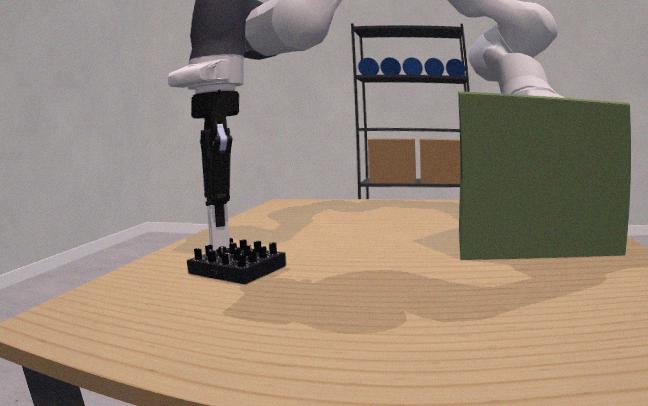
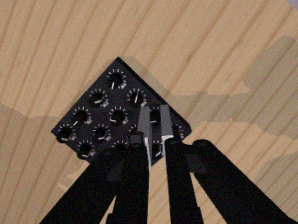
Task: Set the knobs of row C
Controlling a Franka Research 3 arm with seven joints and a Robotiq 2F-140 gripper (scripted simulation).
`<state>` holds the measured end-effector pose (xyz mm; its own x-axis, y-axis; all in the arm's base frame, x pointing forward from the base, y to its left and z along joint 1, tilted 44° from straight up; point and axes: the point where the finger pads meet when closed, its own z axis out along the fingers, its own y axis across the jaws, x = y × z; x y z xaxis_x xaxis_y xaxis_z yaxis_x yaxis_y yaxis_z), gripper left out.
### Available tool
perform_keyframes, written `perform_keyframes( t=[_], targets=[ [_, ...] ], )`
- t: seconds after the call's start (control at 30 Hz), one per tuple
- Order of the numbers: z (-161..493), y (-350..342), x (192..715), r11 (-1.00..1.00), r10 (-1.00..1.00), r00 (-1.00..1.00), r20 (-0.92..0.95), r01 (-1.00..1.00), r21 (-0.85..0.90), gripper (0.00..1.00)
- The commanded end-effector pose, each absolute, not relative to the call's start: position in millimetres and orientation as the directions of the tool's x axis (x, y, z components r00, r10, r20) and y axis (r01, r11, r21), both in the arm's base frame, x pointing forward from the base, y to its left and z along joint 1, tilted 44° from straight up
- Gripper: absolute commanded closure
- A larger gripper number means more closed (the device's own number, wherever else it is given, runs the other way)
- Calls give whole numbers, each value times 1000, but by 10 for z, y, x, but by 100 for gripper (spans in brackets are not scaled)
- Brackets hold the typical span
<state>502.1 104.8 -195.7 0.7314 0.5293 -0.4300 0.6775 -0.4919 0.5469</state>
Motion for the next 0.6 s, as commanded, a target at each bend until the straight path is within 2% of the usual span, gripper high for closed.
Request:
perform_keyframes(
  t=[0.0,0.57],
  targets=[
    [-1959,1046,5023,-403,597,617,-513,783,473,95],
    [-1959,1046,5023,-223,685,377,-623,923,314,95]
  ],
)
